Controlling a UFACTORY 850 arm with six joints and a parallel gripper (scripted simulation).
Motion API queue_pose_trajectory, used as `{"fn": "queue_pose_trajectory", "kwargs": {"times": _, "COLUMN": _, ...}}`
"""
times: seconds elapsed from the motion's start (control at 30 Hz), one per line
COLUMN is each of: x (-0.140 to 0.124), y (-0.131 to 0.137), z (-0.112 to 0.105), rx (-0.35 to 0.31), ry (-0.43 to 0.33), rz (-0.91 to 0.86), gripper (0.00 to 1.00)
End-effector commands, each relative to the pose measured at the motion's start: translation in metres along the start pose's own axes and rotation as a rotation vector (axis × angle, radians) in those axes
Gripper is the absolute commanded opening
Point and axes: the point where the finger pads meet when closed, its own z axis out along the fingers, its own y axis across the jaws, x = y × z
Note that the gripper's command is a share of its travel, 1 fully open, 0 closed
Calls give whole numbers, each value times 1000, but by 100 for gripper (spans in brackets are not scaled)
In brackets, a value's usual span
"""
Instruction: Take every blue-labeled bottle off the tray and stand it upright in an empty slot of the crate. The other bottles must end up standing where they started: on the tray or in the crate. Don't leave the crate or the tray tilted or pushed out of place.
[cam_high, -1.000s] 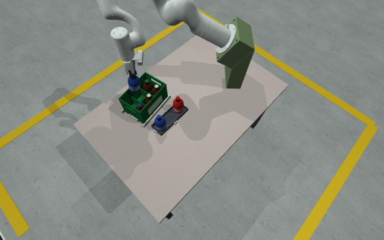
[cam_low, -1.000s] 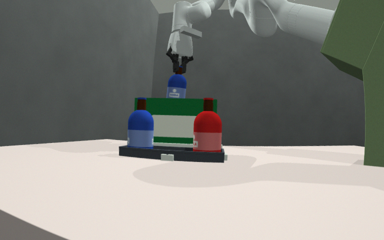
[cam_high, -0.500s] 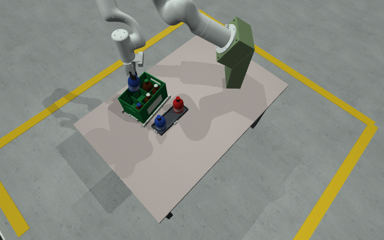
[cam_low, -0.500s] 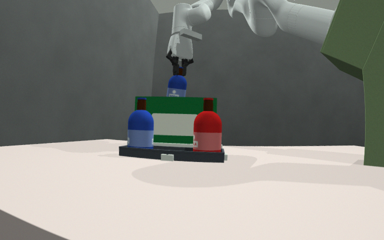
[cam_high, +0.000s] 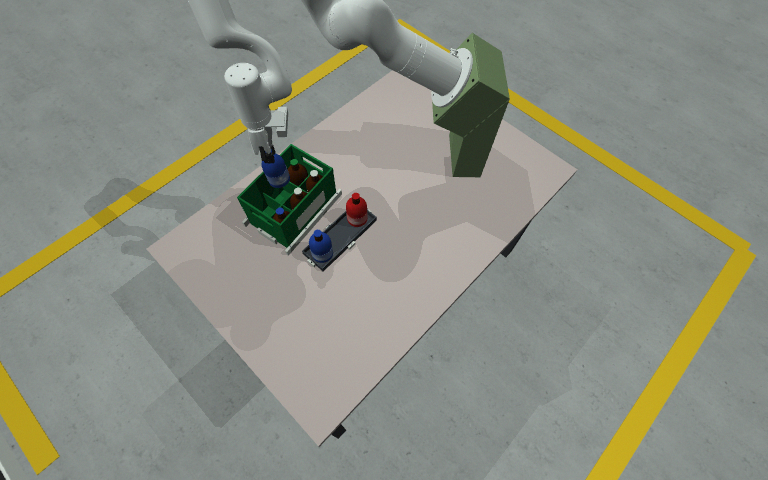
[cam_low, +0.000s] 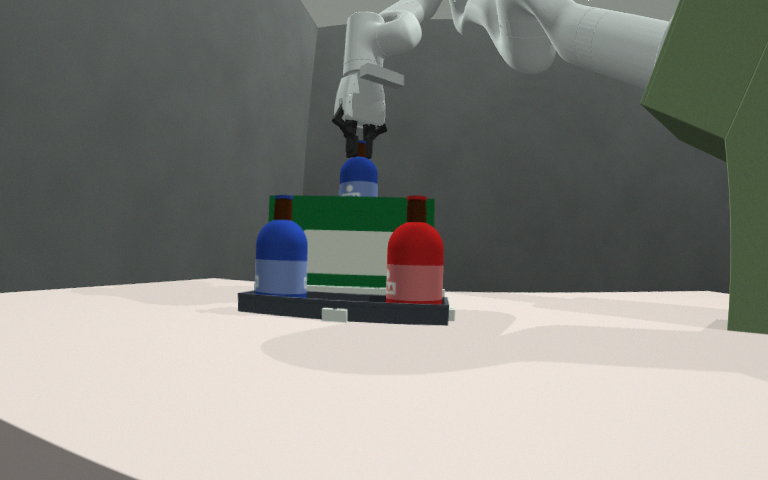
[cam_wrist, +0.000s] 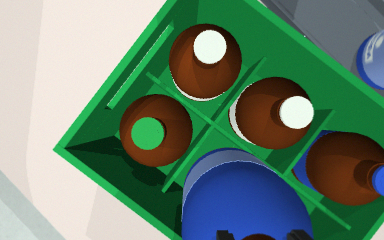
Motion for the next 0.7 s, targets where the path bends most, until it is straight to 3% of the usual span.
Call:
{"fn": "queue_pose_trajectory", "kwargs": {"times": 0.0, "x": 0, "y": 1, "z": 6, "rx": -3, "ry": 0, "rz": 1, "gripper": 0}}
{"fn": "queue_pose_trajectory", "kwargs": {"times": 0.67, "x": 0, "y": 1, "z": 25, "rx": -3, "ry": 0, "rz": 1, "gripper": 0}}
